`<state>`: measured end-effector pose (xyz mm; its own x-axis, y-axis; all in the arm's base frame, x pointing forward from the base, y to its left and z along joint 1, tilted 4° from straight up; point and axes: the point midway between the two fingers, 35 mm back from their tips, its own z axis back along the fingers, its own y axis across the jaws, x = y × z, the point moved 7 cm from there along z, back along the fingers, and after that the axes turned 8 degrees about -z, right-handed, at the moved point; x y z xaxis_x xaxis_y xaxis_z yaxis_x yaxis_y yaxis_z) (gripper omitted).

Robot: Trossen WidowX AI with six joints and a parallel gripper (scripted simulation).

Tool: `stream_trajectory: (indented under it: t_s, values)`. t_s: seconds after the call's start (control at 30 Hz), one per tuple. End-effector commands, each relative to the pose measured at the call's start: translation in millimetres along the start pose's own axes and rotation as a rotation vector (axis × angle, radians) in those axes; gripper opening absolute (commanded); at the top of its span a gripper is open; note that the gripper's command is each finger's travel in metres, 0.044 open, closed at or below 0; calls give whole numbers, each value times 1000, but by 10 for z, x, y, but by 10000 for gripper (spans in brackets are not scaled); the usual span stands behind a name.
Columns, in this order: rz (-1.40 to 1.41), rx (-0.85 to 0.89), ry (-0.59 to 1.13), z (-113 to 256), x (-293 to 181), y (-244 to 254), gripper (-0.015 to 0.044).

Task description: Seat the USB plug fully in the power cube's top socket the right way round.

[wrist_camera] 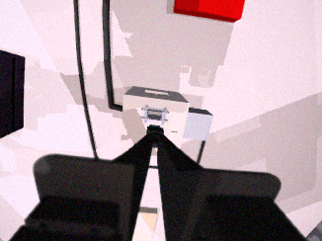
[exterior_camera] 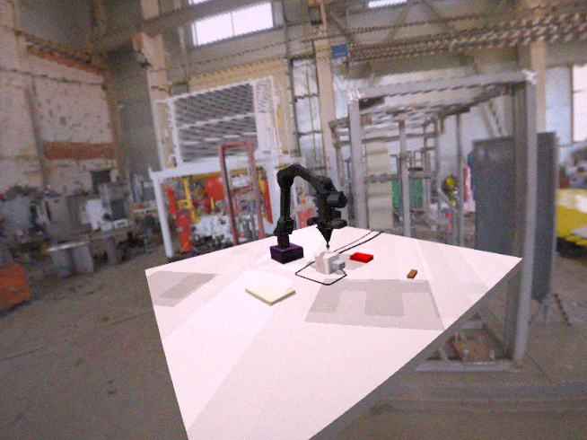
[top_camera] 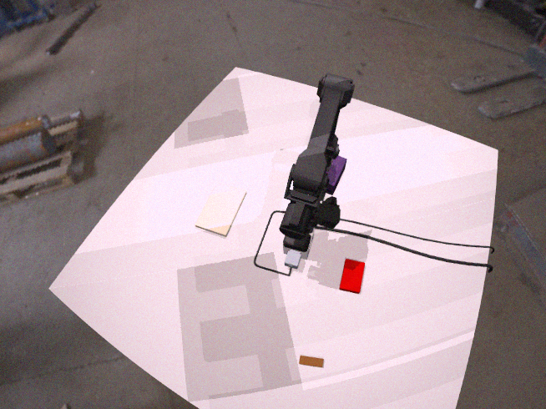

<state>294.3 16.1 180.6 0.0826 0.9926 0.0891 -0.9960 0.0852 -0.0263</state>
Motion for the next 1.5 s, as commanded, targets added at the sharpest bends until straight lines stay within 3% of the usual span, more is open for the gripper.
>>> stream_trajectory:
  t_s: [0.0, 1.47]
  values:
    - [-3, 0, -5, -10, 7, 0, 0]
    - [-2, 1, -15, -63, 38, 11, 0]
